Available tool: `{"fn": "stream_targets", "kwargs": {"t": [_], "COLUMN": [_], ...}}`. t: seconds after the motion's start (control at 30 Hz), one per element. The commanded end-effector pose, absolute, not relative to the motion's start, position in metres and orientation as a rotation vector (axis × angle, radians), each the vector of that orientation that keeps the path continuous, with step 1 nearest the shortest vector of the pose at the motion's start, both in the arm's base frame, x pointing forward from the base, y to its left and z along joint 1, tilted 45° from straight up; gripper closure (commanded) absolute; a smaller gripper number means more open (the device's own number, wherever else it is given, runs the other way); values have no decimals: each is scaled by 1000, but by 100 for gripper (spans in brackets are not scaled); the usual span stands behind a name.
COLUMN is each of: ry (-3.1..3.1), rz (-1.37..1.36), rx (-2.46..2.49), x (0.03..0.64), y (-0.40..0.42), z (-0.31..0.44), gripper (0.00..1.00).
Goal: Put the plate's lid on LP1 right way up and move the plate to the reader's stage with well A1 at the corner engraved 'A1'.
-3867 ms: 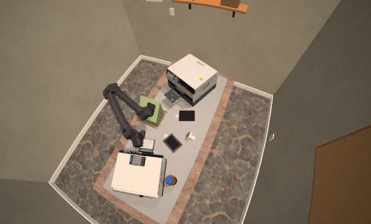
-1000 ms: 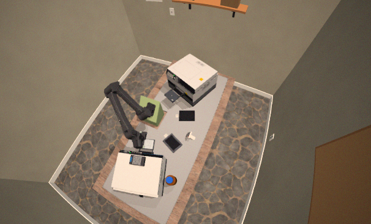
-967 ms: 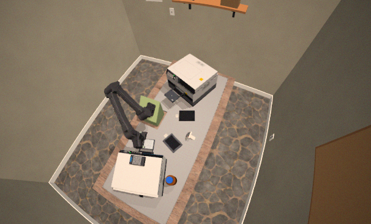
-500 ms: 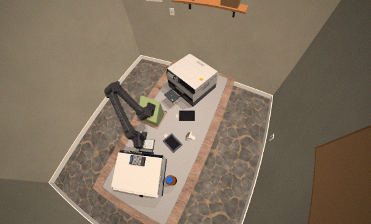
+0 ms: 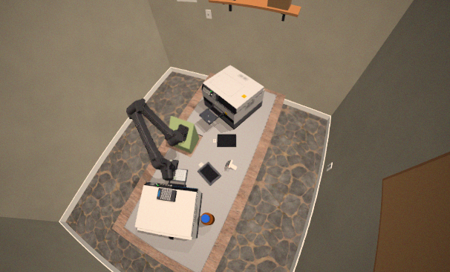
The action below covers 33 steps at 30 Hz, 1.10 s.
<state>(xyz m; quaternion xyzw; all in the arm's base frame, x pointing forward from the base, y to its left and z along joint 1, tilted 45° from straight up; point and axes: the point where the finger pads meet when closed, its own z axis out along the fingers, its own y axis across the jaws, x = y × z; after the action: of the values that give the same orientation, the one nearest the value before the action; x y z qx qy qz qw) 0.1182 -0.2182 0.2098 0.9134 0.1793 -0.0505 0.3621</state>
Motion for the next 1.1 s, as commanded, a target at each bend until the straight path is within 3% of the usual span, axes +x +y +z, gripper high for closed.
{"fn": "stream_targets", "kwargs": {"t": [0.0, 1.07], "ry": [443, 443], "rz": [-106, -101], "rx": [2317, 2319], "x": [123, 122], "y": [-227, -232], "z": [230, 219], "gripper": [0, 0]}}
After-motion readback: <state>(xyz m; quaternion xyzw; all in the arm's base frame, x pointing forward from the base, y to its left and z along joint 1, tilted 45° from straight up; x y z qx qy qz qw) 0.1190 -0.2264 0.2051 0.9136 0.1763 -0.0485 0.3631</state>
